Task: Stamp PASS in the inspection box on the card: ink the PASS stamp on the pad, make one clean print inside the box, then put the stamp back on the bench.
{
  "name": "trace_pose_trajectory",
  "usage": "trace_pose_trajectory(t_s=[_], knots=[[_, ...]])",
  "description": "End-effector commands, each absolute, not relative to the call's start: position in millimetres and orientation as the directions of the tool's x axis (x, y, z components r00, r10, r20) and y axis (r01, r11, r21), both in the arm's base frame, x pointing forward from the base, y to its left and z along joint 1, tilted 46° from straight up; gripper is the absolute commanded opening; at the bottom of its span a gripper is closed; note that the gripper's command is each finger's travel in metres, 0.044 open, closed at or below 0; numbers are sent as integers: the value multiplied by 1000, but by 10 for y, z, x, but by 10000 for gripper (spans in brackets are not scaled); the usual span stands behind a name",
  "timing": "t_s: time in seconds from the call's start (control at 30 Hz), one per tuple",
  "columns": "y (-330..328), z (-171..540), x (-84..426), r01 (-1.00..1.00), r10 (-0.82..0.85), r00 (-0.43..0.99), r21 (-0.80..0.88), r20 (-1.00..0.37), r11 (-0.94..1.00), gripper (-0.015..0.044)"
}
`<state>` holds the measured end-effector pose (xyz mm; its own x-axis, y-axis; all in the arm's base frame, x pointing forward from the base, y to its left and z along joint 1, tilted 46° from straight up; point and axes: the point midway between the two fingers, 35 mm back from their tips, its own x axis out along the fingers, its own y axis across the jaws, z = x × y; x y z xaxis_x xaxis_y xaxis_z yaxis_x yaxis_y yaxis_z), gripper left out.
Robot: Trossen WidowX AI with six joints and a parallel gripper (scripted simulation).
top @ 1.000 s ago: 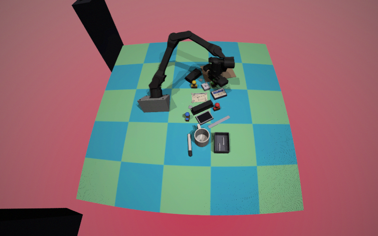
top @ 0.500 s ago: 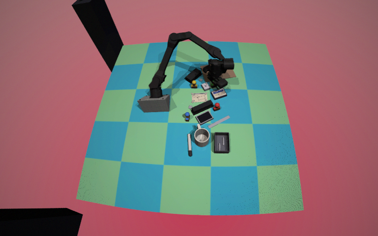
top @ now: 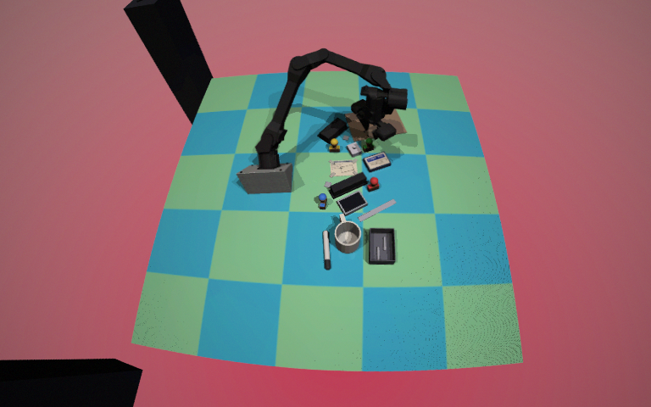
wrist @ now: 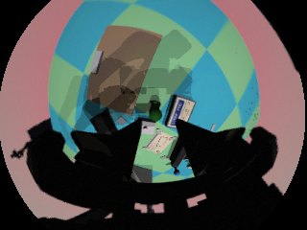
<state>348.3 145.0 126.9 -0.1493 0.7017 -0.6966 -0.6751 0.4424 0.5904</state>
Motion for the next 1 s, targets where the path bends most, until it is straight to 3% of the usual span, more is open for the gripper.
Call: trace_pose_trajectory(t_s=[0.0,0.97], knots=[[1081,1607,3519,-673,703,-151,593,-695,442,254],[1069,1637,3518,-671,705,-147,594,-693,444,254]])
